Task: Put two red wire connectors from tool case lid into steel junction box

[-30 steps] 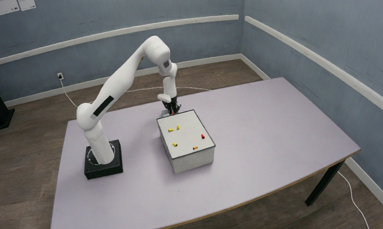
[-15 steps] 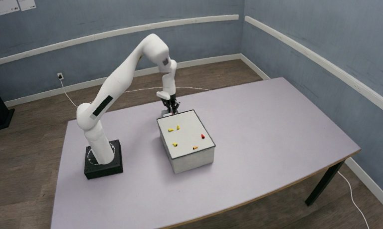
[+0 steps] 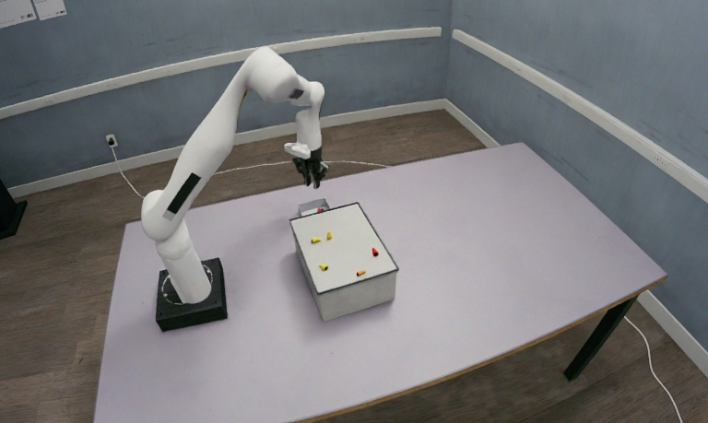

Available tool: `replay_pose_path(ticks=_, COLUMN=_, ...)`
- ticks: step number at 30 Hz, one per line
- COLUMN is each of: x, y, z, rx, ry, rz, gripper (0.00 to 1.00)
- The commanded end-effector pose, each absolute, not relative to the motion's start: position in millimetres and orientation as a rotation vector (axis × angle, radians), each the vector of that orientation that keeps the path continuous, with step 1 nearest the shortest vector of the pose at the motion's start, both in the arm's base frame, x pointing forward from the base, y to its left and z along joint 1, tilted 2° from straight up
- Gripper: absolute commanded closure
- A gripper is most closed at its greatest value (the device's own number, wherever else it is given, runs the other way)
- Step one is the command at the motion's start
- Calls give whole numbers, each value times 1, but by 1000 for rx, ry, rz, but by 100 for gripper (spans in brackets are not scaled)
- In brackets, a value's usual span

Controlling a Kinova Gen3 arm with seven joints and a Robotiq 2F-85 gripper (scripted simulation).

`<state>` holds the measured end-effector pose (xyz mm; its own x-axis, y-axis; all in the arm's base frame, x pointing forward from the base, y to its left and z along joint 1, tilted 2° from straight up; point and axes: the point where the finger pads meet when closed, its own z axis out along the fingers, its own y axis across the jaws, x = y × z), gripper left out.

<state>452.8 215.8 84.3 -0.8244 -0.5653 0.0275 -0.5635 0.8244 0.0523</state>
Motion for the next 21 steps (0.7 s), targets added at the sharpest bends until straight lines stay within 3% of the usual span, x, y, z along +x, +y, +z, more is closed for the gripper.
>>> replay_pose_path(ticks=1, x=465, y=211, z=127, rx=907, ry=-2999, rz=-55, gripper=63)
replay_pose_path(ticks=21, x=466, y=210, z=161, rx=907, ry=-2999, rz=-55, gripper=63)
